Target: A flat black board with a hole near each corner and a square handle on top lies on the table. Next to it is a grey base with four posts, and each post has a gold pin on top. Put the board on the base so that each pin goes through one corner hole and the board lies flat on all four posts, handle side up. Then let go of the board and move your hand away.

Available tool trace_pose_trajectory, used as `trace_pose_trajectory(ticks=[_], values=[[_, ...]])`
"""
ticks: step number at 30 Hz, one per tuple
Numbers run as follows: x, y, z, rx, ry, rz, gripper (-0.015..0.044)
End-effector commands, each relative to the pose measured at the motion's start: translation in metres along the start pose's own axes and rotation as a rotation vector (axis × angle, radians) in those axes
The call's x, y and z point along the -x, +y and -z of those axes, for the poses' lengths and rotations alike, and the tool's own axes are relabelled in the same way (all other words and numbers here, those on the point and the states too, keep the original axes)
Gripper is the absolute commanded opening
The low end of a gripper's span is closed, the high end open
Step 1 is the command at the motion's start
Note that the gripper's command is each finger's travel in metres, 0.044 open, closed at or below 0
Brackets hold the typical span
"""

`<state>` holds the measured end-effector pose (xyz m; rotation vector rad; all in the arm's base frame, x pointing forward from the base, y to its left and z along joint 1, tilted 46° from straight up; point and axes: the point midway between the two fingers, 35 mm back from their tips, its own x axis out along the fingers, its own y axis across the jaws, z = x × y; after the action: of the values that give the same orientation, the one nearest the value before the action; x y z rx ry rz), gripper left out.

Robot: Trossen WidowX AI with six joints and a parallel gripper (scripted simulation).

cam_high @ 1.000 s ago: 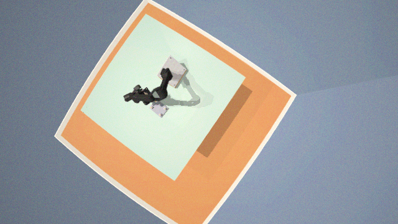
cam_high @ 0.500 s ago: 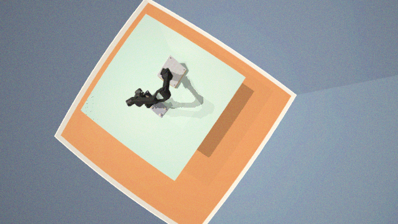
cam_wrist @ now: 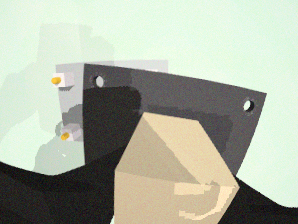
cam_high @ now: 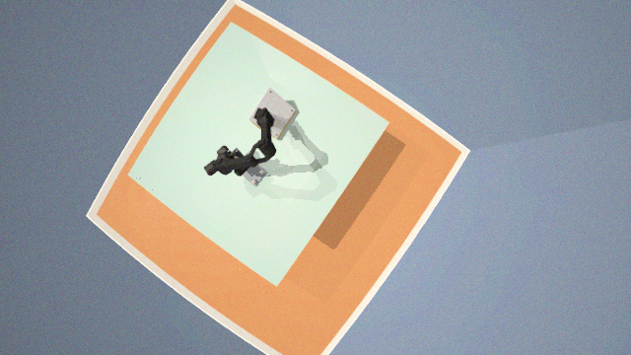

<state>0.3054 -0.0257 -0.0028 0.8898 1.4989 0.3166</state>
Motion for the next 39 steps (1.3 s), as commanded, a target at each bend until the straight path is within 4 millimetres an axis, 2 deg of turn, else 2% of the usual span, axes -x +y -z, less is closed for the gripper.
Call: trace_pose_trajectory(ticks=[1, 25, 39], values=[[0.004, 0.014, -0.003, 0.025, -0.012, -0.006, 0.0000], [0.002, 0.074, 0.002, 0.129, -0.004, -0.032, 0.0000], [-0.001, 0.070, 0.004, 0.124, 0.007, -0.028, 0.0000]])
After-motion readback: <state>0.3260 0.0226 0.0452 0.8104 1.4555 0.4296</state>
